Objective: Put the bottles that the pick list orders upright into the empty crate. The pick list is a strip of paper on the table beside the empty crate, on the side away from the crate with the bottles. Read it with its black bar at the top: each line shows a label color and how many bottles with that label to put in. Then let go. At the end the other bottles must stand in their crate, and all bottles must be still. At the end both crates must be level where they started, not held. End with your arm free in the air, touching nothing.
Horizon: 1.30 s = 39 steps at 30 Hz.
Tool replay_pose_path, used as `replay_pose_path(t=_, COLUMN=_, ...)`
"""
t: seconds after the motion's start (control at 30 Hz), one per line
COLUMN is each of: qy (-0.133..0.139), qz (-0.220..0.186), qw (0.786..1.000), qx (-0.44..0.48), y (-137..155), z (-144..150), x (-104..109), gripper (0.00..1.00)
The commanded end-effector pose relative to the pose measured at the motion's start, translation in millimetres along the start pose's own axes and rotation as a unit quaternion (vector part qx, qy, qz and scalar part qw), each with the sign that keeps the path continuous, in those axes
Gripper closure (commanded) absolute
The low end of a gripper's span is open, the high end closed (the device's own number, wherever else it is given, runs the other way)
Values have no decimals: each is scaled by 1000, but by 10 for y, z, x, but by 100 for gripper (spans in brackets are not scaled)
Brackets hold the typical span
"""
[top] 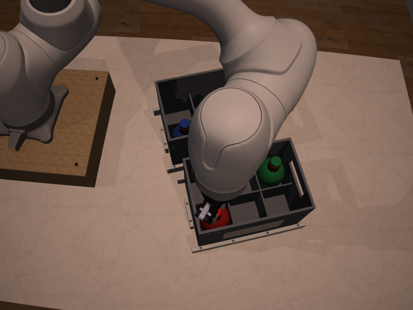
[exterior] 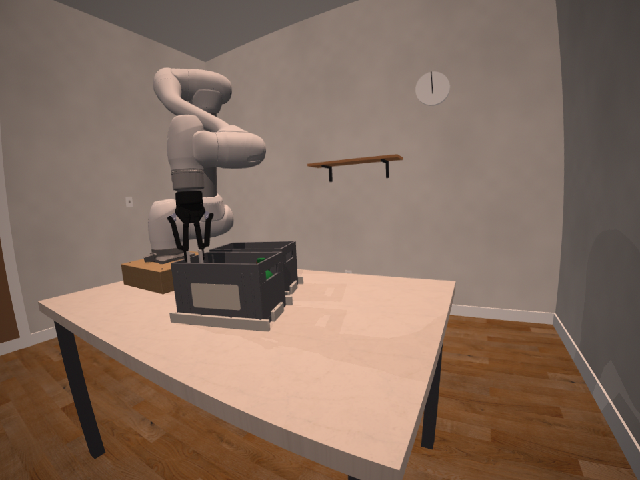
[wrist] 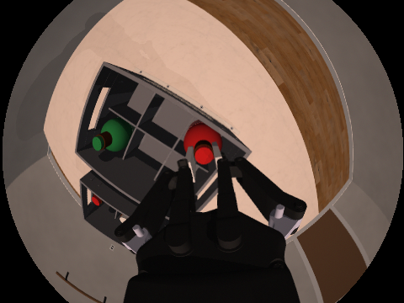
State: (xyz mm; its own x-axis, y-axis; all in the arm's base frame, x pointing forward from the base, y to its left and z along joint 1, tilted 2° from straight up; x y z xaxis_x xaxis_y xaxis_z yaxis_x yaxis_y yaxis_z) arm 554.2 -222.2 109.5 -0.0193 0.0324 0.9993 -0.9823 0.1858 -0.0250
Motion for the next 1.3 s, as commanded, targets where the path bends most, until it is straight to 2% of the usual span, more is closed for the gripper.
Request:
replay_pose_path(t=0.0, qy=0, qz=0, qw=1000, qx=0, y=0, z=0, x=33, gripper=100)
replay_pose_path(t=1.27, qy=0, qz=0, qw=1000, qx=0, y=0, z=0, x=567, gripper=100)
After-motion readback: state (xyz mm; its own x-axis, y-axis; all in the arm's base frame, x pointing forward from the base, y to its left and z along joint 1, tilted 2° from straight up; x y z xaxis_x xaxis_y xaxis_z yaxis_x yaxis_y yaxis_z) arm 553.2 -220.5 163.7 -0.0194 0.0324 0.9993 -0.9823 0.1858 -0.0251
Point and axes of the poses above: the point where the finger pads meet when closed, its own x axis back along the fingers, its own z axis across the jaws, y = z × x, the point moved 2 cm from there along x, back along the fingers, and after that the axes turned 14 degrees about x, right-handed, at the moved point
